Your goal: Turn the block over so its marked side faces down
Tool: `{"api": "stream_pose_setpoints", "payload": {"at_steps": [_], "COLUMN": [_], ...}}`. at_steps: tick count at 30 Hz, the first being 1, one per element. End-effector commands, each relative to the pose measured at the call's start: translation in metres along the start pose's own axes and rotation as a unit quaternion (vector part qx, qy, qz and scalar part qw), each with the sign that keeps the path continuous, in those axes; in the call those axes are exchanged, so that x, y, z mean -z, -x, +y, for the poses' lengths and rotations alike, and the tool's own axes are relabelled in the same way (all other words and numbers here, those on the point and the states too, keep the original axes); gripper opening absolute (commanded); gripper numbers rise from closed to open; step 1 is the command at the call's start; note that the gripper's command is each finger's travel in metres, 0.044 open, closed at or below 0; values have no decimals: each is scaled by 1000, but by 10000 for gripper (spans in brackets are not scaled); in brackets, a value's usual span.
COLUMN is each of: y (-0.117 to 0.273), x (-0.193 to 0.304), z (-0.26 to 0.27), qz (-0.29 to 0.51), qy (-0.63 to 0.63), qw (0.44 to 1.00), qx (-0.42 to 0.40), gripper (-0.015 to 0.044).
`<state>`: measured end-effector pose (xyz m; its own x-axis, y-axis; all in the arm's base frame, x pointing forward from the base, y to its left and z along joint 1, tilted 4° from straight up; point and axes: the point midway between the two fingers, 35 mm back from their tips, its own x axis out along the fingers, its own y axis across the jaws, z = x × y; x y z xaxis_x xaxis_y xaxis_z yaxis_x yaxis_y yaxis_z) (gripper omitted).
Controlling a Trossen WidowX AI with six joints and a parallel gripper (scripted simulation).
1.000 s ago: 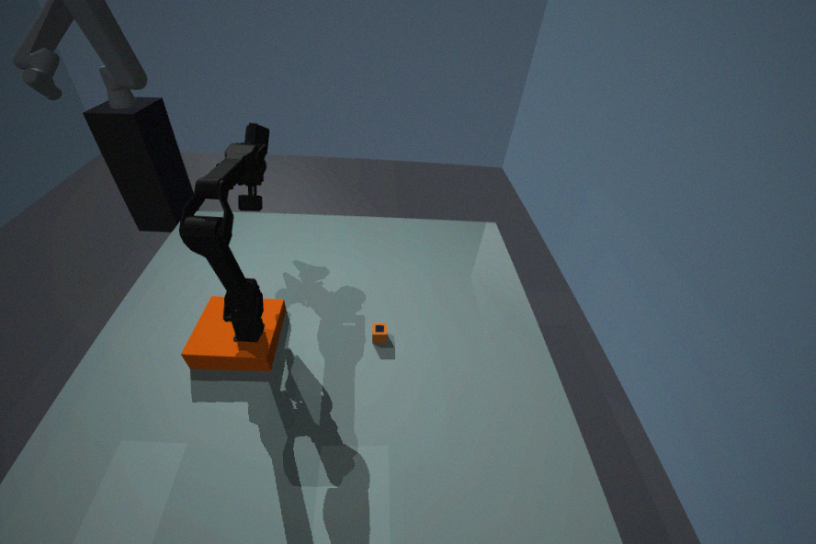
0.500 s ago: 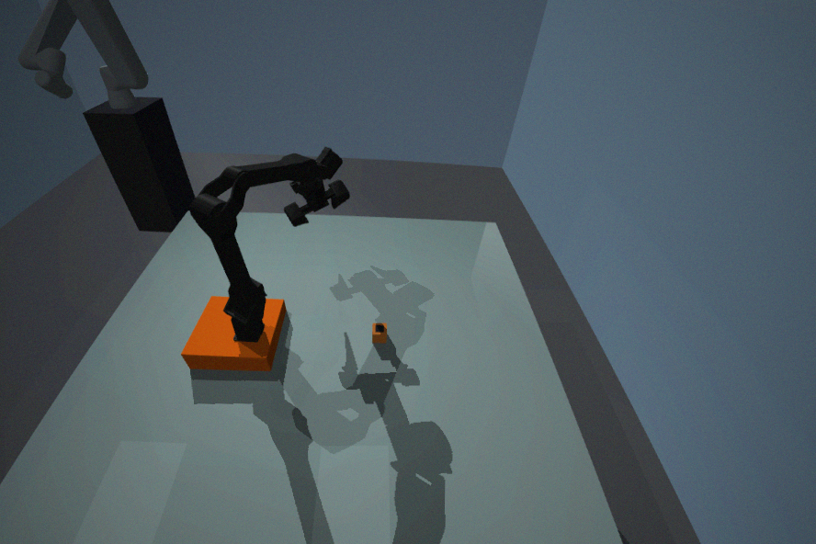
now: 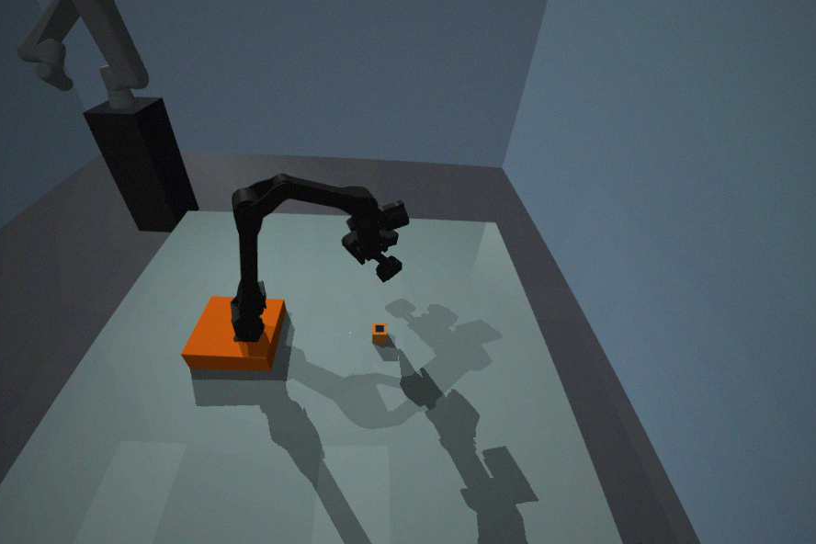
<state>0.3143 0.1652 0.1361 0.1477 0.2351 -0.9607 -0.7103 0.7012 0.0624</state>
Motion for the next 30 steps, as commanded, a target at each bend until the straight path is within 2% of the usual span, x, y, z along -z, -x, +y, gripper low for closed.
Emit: {"api": "stream_pose_setpoints", "payload": {"at_steps": [1,4,6,15,19,30], "y": [-6,-8,-7,-7,-39,-56], "x": [32,59,71,72,78,81], "z": [-65,-102,-112,-113,-115,-114], "qz": [46,73,78,79,79,79], "qy": [-207,-333,-357,-361,-361,-361], "qw": [977,939,929,928,928,928], "qx": [33,54,58,59,58,58], "gripper": [440,440,440,440,440,440]}}
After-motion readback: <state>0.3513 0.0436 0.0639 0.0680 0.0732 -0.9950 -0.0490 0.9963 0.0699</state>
